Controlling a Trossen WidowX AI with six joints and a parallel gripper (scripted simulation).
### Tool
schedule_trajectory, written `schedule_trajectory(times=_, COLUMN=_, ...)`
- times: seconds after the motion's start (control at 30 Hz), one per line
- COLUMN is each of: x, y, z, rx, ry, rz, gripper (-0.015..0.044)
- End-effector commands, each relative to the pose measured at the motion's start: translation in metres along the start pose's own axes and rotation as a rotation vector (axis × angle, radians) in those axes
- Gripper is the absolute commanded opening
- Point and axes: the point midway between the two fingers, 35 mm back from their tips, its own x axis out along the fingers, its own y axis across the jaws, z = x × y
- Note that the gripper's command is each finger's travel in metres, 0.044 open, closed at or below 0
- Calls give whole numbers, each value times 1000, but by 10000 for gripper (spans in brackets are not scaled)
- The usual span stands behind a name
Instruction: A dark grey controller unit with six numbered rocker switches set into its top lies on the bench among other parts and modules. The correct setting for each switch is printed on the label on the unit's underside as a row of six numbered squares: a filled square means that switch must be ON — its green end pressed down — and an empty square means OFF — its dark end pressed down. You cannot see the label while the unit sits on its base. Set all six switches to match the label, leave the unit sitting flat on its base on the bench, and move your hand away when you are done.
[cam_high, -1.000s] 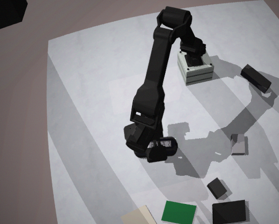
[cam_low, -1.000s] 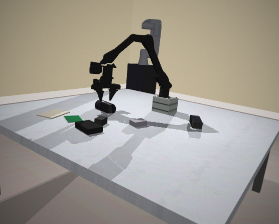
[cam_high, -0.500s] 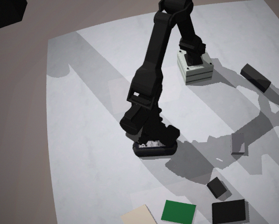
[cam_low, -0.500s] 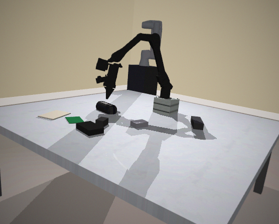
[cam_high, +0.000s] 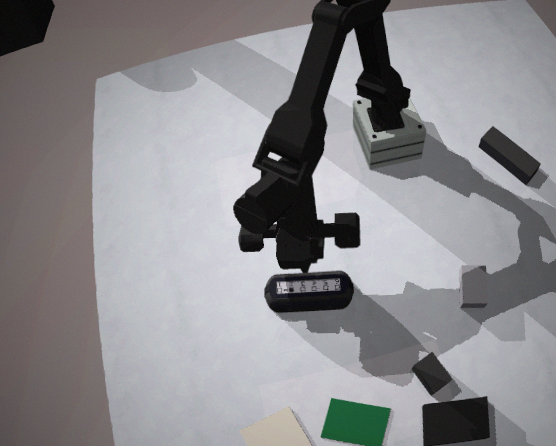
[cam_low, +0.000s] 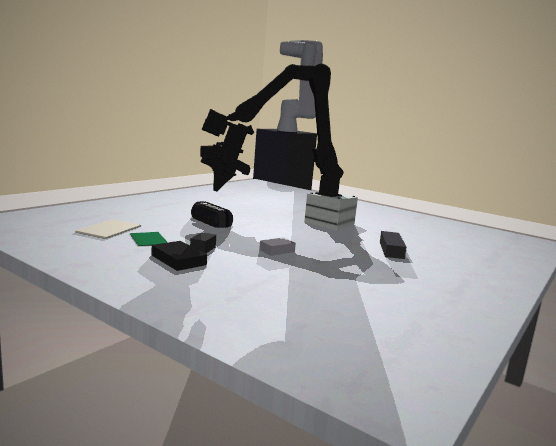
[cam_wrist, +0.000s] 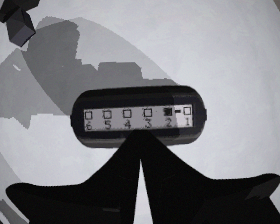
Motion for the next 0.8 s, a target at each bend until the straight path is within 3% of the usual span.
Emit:
schedule_trajectory(times=0.0, x=-2, y=0, z=-1, rx=-50, ry=-15, rz=2, gripper=0)
schedule_trajectory(times=0.5, x=-2, y=0, z=-1, rx=-50, ry=-15, rz=2, gripper=0)
schedule_trajectory(times=0.6, x=-1, y=-2, z=0, rx=8, ry=0, rz=1, gripper=79)
schedule_trajectory(times=0.77, x=5, y=-17, z=7, rx=437, ry=106, rz=-41, gripper=210)
